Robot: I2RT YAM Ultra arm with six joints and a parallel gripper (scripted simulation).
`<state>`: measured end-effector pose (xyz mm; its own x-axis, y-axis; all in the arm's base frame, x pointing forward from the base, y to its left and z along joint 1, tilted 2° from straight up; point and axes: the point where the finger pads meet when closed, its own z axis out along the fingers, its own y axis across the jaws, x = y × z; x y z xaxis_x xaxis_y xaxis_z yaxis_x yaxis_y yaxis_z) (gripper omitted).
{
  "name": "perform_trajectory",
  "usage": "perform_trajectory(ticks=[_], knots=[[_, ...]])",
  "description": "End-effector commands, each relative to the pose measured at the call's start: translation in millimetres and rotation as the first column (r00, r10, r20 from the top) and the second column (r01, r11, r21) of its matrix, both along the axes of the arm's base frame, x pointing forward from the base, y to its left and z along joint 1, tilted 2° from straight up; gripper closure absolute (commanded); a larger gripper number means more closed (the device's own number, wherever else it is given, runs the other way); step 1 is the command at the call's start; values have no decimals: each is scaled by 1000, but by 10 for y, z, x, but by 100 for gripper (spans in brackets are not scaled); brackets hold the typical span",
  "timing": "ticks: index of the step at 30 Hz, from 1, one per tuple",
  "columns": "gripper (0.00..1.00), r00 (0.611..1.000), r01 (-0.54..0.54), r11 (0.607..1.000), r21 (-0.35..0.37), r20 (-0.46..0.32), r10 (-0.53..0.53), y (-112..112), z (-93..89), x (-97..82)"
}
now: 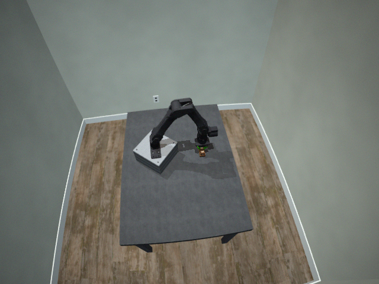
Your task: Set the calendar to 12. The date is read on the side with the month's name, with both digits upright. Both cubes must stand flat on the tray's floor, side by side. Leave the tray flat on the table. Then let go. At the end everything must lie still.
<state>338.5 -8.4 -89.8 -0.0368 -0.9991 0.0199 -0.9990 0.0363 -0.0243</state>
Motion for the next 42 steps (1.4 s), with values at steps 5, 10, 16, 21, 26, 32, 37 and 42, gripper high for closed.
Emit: perform_trajectory(ticks=[5,10,16,21,26,32,37,42], knots=[[74,1000,0,1000,1,10,0,0,24,25],[74,1000,0,1000,1,10,0,0,24,25],[74,1000,0,1000,1,10,0,0,24,25],[74,1000,0,1000,1,10,0,0,24,25],[71,1000,0,1000,1,10,0,0,24,25],[63,1000,0,1000,1,10,0,0,24,25],[59,1000,0,1000,1,10,0,0,24,25],[55,1000,0,1000,1,10,0,0,24,25]])
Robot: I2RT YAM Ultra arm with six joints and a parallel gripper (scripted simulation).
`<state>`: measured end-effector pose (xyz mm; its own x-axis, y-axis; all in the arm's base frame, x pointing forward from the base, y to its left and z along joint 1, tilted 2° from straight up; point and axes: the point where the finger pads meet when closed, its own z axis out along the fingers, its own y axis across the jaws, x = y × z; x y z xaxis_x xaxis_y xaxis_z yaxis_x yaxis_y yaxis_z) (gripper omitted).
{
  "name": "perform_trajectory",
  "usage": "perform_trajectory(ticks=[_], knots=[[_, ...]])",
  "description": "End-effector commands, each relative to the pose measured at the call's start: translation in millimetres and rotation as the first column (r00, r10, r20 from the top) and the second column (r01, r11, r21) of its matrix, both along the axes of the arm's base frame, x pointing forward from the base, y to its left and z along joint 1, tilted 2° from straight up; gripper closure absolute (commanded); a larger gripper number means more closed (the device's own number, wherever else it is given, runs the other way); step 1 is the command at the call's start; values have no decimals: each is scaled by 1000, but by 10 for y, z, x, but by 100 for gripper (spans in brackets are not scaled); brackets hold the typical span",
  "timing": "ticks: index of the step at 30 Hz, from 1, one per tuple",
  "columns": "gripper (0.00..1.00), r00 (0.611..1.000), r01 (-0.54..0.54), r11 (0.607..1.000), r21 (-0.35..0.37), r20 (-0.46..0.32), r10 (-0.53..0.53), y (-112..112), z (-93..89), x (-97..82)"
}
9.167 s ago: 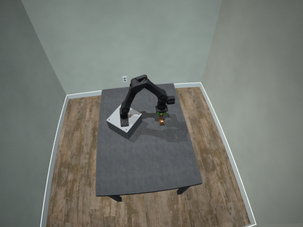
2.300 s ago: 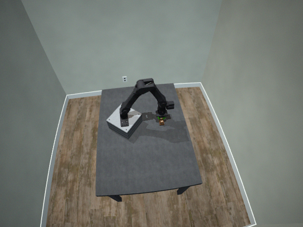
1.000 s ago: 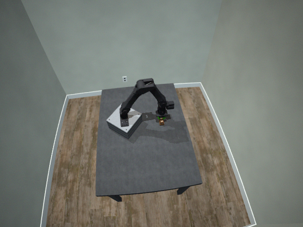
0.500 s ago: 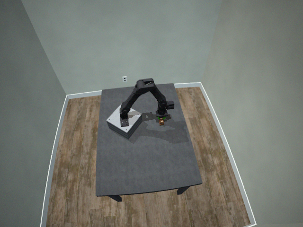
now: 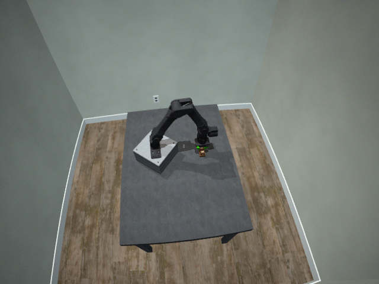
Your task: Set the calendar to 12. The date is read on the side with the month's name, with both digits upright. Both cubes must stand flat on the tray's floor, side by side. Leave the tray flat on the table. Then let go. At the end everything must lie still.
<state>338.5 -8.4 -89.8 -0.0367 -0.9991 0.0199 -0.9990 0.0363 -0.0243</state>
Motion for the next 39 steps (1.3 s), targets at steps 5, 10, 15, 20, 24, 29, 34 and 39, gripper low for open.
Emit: perform_trajectory(ticks=[5,10,15,20,24,29,34,39], knots=[[55,1000,0,1000,1,10,0,0,24,25],[55,1000,0,1000,1,10,0,0,31,25],[55,1000,0,1000,1,10,0,2,123,22],[55,1000,0,1000,1,10,0,7,341,16],[55,1000,0,1000,1,10,0,11,572,9],[55,1000,0,1000,1,10,0,14,729,5],[55,1000,0,1000,1,10,0,18,892,0],[55,1000,0,1000,1,10,0,18,925,-1]])
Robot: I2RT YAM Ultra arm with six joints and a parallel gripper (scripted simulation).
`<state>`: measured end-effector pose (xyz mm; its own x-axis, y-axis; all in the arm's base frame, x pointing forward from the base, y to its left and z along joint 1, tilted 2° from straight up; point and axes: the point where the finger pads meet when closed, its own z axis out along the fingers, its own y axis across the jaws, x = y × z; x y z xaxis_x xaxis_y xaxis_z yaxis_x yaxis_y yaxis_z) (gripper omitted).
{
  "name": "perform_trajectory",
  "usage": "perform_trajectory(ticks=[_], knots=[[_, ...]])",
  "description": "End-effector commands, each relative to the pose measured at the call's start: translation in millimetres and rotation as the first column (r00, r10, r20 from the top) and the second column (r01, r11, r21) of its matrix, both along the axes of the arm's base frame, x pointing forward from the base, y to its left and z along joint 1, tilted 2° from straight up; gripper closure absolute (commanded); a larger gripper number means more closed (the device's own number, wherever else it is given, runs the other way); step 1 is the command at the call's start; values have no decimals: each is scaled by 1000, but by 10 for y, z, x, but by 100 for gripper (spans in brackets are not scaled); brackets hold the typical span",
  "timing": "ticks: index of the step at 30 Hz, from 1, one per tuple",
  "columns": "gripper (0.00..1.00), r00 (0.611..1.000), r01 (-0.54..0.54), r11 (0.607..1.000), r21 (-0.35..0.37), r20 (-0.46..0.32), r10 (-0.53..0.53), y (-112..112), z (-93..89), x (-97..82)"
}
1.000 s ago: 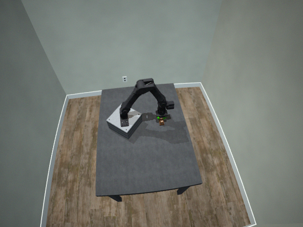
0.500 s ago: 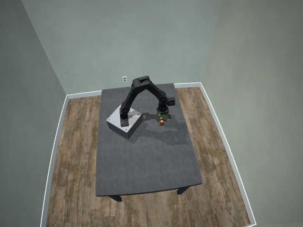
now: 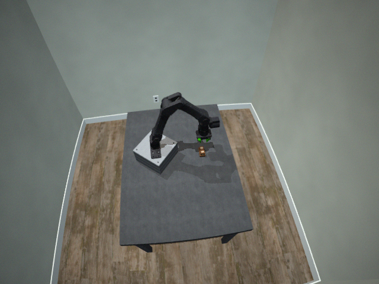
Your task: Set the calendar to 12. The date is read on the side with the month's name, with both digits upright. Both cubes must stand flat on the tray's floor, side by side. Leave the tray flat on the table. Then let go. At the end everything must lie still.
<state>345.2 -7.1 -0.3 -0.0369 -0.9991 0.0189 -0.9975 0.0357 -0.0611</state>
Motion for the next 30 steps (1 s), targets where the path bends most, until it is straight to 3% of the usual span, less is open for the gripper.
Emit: perform_trajectory(ticks=[1,24,30], knots=[[0,1000,0,1000,1,-27,0,5,31,-68],[0,1000,0,1000,1,-27,0,5,33,-68],[0,1000,0,1000,1,-27,0,7,135,-71]])
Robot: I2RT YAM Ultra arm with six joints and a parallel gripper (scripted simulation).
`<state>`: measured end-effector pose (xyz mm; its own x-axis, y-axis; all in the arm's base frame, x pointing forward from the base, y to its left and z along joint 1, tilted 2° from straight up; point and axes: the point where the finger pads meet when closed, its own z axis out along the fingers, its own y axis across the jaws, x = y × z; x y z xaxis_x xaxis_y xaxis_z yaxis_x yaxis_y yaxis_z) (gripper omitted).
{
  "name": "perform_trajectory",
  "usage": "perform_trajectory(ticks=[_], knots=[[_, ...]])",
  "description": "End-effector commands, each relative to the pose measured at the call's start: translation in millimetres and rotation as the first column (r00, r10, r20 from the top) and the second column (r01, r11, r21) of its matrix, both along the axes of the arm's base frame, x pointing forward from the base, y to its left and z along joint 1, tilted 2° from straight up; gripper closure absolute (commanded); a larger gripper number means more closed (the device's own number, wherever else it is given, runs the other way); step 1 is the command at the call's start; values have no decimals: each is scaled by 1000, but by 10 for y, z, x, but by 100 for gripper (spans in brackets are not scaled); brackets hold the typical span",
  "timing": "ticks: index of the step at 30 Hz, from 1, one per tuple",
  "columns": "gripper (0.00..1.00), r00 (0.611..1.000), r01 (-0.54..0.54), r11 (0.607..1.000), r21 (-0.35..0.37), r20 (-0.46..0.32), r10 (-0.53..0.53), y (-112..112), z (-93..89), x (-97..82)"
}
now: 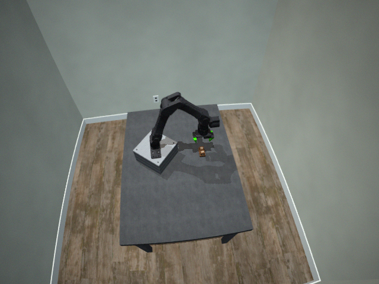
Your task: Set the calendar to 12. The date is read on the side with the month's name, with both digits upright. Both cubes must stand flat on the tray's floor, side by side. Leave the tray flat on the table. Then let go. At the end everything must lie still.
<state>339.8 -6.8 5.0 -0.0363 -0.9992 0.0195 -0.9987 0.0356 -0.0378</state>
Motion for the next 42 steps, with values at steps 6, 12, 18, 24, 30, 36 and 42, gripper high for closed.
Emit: perform_trajectory(ticks=[6,12,18,24,30,36,42], knots=[[0,1000,0,1000,1,-3,0,10,351,-26],[0,1000,0,1000,1,-3,0,14,554,-32],[0,1000,0,1000,1,-3,0,18,749,-39],[0,1000,0,1000,1,-3,0,18,790,-40],[0,1000,0,1000,1,-3,0,18,790,-40],[0,1000,0,1000,1,-3,0,18,790,-40],[0,1000,0,1000,1,-3,0,18,790,-40]])
